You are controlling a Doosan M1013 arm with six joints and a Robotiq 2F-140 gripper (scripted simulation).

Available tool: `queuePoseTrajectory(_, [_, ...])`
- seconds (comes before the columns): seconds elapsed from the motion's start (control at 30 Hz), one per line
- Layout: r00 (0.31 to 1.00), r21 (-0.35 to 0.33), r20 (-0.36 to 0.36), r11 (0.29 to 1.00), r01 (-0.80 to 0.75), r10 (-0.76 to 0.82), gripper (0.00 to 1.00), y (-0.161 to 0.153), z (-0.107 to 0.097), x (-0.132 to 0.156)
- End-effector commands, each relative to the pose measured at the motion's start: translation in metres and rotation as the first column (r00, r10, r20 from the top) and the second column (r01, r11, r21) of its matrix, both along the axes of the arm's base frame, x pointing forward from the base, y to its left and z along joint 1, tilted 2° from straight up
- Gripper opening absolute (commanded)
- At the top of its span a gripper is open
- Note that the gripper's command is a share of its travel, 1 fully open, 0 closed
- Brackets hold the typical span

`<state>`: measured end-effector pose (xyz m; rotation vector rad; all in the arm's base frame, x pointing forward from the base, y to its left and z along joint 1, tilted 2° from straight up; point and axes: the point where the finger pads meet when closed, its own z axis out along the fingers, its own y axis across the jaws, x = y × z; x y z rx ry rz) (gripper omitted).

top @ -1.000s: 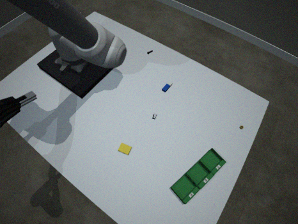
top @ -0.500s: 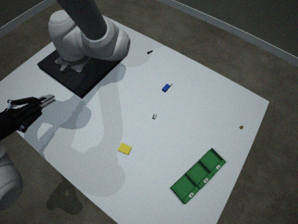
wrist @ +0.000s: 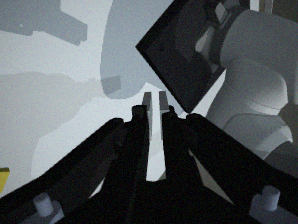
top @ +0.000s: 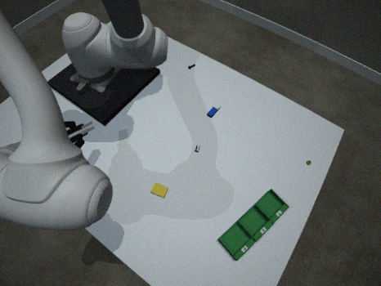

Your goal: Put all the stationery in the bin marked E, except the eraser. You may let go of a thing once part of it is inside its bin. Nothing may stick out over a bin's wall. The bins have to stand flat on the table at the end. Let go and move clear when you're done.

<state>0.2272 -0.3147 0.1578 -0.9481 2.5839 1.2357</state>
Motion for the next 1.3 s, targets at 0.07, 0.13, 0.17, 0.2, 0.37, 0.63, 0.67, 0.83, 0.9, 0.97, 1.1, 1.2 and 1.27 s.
queuePoseTrajectory(0.07, [0.973,-0.080,0.120,0.979,-0.190,0.198,0.15,0.015,-0.002,0.025])
queuePoseTrajectory(0.13, [0.950,-0.108,0.156,0.961,-0.254,0.269,0.15,0.024,-0.002,0.039])
queuePoseTrajectory(0.17, [0.937,-0.123,0.173,0.950,-0.286,0.304,0.15,0.025,-0.002,0.041])
queuePoseTrajectory(0.2, [0.922,-0.138,0.189,0.939,-0.316,0.338,0.15,0.030,-0.002,0.048])
queuePoseTrajectory(0.37, [0.868,-0.185,0.234,0.896,-0.403,0.439,0.15,0.036,-0.002,0.056])
queuePoseTrajectory(0.63, [0.638,-0.326,0.323,0.715,-0.619,0.699,0.15,0.070,0.000,0.100])
queuePoseTrajectory(0.67, [0.605,-0.342,0.330,0.689,-0.639,0.725,0.15,0.071,0.000,0.102])
queuePoseTrajectory(0.83, [0.425,-0.425,0.351,0.546,-0.722,0.834,0.15,0.090,0.003,0.123])
queuePoseTrajectory(0.9, [0.386,-0.441,0.352,0.515,-0.735,0.852,0.15,0.096,0.004,0.129])
queuePoseTrajectory(0.97, [0.314,-0.471,0.354,0.458,-0.754,0.881,0.15,0.102,0.006,0.135])
queuePoseTrajectory(1.1, [0.145,-0.534,0.347,0.322,-0.782,0.927,0.15,0.119,0.009,0.151])
queuePoseTrajectory(1.2, [0.021,-0.577,0.334,0.222,-0.786,0.942,0.15,0.129,0.012,0.159])
queuePoseTrajectory(1.27, [-0.069,-0.605,0.321,0.149,-0.782,0.945,0.15,0.142,0.015,0.170])
